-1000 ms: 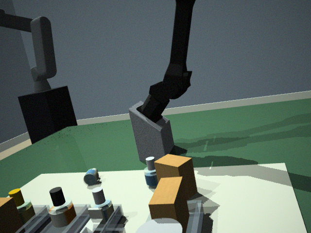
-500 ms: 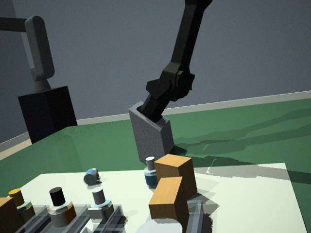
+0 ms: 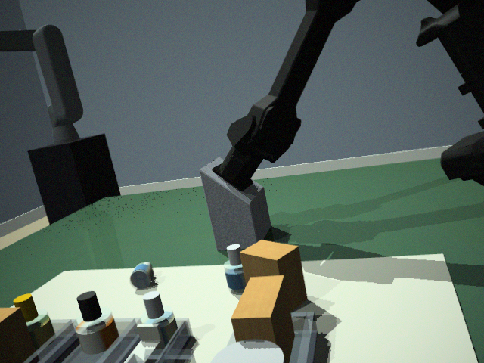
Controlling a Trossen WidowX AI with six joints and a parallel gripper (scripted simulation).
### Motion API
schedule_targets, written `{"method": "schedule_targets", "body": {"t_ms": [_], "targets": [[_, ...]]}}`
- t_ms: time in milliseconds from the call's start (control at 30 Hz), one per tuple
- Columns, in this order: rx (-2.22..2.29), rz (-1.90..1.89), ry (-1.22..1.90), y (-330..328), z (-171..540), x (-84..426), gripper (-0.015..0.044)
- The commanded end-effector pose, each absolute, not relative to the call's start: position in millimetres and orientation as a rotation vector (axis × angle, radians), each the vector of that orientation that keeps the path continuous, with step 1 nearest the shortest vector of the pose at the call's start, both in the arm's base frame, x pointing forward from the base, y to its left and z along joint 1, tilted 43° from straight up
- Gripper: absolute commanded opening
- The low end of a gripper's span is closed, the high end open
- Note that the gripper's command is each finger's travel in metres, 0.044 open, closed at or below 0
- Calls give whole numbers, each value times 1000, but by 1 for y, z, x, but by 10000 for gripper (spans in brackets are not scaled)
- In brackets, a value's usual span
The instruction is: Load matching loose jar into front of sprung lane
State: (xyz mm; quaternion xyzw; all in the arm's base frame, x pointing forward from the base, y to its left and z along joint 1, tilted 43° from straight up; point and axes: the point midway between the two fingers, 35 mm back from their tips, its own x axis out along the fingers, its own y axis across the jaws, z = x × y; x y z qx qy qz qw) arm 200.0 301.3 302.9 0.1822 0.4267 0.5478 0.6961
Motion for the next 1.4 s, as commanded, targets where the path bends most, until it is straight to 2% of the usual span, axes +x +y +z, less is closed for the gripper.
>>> {"method": "schedule_targets", "body": {"t_ms": [0,200,367,733,833,1367], "targets": [[323,1080,1000,263,249,237,440],[231,938,1079,200,187,265,440],[177,863,1164,143,137,269,440],[222,861,1340,37,58,209,440],[248,878,1351,29,52,196,440],[249,879,1350,47,40,196,440]]}}
